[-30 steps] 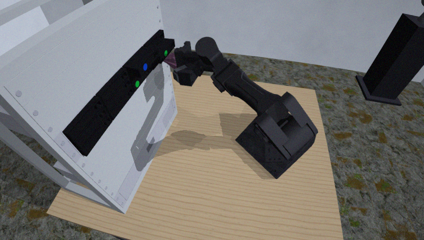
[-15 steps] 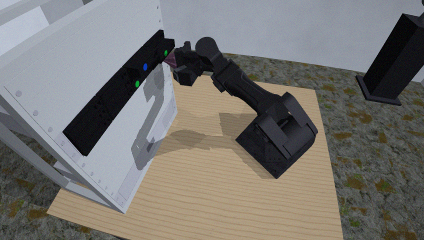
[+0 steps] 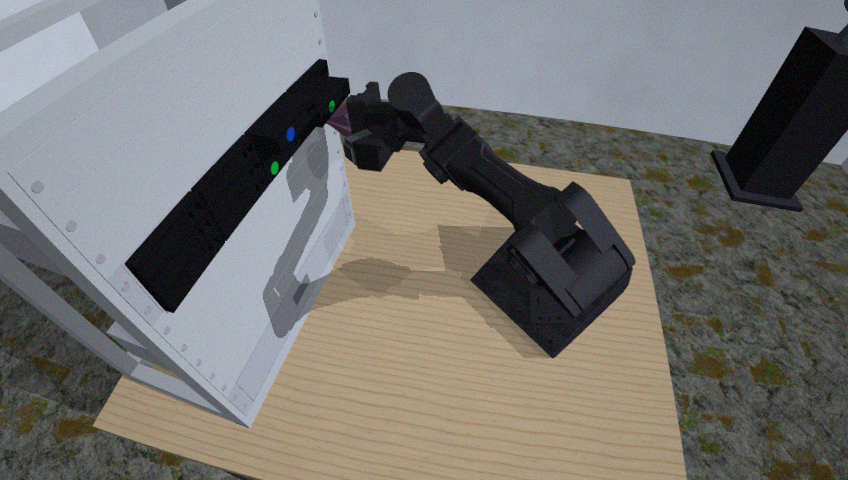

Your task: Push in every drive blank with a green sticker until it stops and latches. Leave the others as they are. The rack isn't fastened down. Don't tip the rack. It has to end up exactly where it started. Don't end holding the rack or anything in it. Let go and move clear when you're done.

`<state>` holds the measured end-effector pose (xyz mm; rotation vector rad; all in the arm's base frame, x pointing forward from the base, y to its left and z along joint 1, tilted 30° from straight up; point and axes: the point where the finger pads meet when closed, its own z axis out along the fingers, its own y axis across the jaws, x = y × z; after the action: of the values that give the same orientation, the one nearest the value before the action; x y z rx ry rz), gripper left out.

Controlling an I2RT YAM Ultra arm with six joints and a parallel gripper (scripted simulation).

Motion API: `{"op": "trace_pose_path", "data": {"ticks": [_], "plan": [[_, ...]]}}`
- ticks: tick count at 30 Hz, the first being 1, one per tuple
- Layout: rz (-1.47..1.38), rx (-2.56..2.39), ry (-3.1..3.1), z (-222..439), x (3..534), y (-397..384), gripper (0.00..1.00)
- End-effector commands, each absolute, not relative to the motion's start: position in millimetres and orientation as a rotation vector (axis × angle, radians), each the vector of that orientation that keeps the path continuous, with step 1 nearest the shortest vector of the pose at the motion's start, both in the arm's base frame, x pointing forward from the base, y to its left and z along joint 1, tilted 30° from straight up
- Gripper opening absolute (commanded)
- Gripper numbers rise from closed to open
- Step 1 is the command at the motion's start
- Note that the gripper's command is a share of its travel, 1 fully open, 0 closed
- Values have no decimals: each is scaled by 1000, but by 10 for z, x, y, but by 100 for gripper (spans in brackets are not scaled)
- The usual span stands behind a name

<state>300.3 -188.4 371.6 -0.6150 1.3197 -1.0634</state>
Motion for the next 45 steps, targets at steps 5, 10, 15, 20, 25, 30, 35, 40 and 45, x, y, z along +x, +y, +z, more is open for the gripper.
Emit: {"op": "trace_pose_path", "data": {"ticks": [5,10,15,20,25,30,35,40,45], "plan": [[-1162,-603,1211,4171,3011,-1895,0],[-1162,-603,1211,4171,3011,-1895,0],[-1162,-603,1211,4171,3011,-1895,0],[-1162,-603,1211,4171,3011,-1895,0],[-1170,-602,1191,4234,2943,-1839,0],[-1196,-595,1186,4252,2796,-1843,0],[-1161,-598,1224,3975,2552,-1783,0],[-1161,-600,1225,3887,2262,-1712,0],[-1162,-601,1226,3824,2055,-1661,0]]}}
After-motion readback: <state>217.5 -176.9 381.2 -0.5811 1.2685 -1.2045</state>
